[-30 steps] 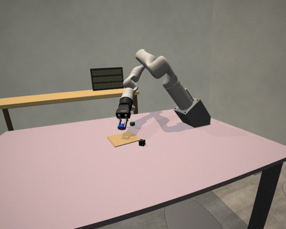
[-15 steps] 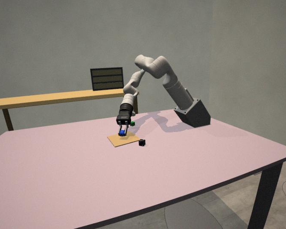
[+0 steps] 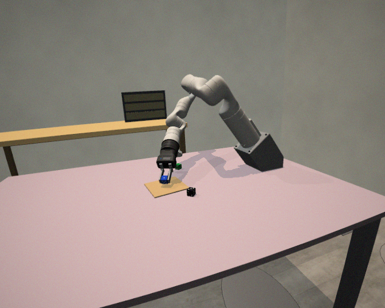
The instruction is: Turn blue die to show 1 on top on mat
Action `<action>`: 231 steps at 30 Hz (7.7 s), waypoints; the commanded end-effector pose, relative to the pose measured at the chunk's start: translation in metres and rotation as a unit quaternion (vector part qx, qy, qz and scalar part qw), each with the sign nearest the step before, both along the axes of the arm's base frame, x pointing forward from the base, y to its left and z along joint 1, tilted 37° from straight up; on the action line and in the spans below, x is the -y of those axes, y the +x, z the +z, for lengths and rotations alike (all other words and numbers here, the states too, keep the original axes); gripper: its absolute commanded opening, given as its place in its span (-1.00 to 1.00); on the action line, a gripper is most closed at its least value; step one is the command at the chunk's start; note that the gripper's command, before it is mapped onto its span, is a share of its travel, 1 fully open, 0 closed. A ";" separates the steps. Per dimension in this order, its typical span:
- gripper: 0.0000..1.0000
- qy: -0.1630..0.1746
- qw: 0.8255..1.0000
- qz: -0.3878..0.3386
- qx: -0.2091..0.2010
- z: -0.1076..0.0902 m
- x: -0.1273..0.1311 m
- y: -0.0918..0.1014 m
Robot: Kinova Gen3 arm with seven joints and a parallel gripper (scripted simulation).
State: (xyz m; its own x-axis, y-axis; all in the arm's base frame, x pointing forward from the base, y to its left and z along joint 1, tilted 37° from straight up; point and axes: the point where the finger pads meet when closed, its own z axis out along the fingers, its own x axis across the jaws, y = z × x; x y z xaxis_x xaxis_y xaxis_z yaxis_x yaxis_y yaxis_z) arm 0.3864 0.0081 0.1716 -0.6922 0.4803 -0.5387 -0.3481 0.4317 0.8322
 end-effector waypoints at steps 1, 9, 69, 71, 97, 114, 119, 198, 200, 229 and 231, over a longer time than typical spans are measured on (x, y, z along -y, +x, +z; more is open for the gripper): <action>-0.02 0.000 1.000 0.000 0.000 0.000 0.000 0.000; -0.02 0.000 1.000 0.000 0.000 0.000 0.000 0.000; -0.02 0.000 1.000 0.000 0.000 -0.007 0.000 0.005; -0.02 0.000 1.000 0.000 0.000 -0.007 0.000 0.005; 0.57 0.000 1.000 0.000 0.000 -0.007 0.000 0.005; 0.57 0.000 1.000 0.000 0.000 -0.007 0.000 0.005; 0.57 0.000 1.000 0.000 0.000 -0.007 0.000 0.005; 0.57 0.000 1.000 0.000 0.000 0.048 0.037 -0.063; 0.57 -0.001 1.000 -0.001 0.000 0.048 0.038 -0.063; 0.57 -0.104 0.986 -0.125 0.021 0.133 0.108 -0.069; 0.57 -0.121 0.982 -0.142 0.022 0.146 0.114 -0.072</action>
